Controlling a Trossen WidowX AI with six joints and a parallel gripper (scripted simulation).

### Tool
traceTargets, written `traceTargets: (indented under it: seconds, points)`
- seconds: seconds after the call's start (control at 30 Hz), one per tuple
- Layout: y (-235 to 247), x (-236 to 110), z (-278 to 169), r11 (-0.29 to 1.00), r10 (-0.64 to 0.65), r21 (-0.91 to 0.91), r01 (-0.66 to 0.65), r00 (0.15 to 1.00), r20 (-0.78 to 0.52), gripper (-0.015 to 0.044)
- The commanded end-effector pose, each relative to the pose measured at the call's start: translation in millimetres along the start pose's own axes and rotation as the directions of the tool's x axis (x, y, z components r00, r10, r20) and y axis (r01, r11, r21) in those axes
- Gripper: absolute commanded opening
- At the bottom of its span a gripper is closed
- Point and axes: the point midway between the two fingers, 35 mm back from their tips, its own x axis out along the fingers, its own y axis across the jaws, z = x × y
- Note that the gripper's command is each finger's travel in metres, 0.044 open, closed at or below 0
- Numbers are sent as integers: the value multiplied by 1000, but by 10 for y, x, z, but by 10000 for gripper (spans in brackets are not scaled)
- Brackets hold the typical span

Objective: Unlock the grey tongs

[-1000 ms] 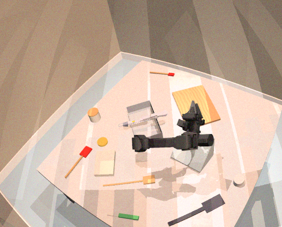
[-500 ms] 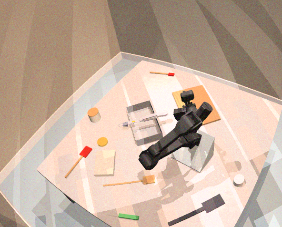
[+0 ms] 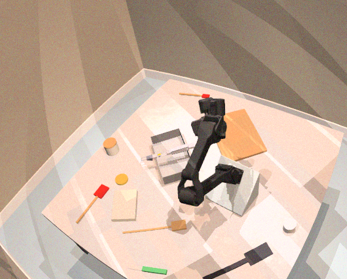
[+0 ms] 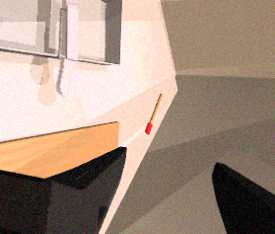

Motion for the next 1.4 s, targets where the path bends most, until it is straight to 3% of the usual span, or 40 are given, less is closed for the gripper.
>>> traceTargets:
  seconds: [0.0, 0.37, 0.7, 1.37]
  points:
    - [18, 424, 229, 990, 138, 17, -138, 990, -18, 260]
    - [509, 1438, 978, 917, 399, 15, -399, 915, -66, 260]
    - [1463, 2204, 1707, 850, 526, 60, -523, 838, -144, 260]
    - [1551, 2288, 1823, 847, 532, 63, -528, 834, -148, 260]
